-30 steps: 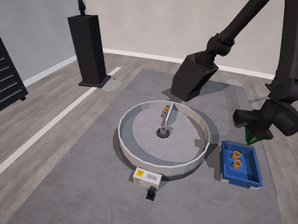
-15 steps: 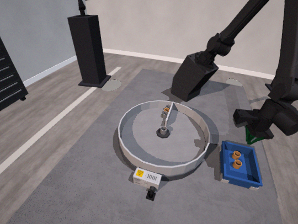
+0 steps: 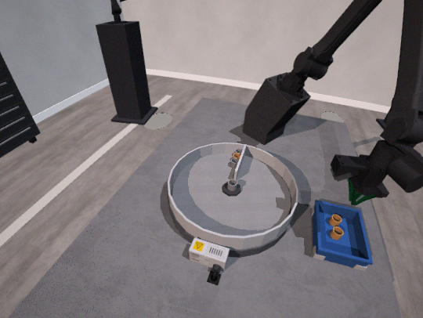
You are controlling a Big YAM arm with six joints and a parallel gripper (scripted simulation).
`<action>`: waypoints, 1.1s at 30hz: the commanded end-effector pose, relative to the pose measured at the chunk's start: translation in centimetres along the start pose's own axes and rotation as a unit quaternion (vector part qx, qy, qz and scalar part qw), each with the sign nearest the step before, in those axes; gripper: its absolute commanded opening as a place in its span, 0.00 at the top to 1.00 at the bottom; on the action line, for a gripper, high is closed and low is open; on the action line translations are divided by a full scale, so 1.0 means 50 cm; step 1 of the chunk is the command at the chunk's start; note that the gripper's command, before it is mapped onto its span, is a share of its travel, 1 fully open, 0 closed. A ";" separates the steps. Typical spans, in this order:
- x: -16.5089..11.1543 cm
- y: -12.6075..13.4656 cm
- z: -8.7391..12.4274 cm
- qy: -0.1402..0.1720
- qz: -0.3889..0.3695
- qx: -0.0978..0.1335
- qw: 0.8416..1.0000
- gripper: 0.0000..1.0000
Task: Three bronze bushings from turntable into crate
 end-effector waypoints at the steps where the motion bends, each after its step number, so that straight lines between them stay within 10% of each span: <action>1: 0.004 0.012 0.033 0.005 0.001 0.015 1.000 0.87; 20: 0.026 0.005 0.030 0.007 0.017 0.020 1.000 0.87; 33: 0.151 -0.057 0.025 0.004 0.097 0.020 0.995 0.87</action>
Point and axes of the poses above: the point where the finger pads meet when closed, its own z axis back along the fingers, its own y axis across the jaws, x = y × z, the point moved 7 cm from there along z, back along the fingers, and after that the axes turned 8 degrees about -z, right-handed, at the moved point
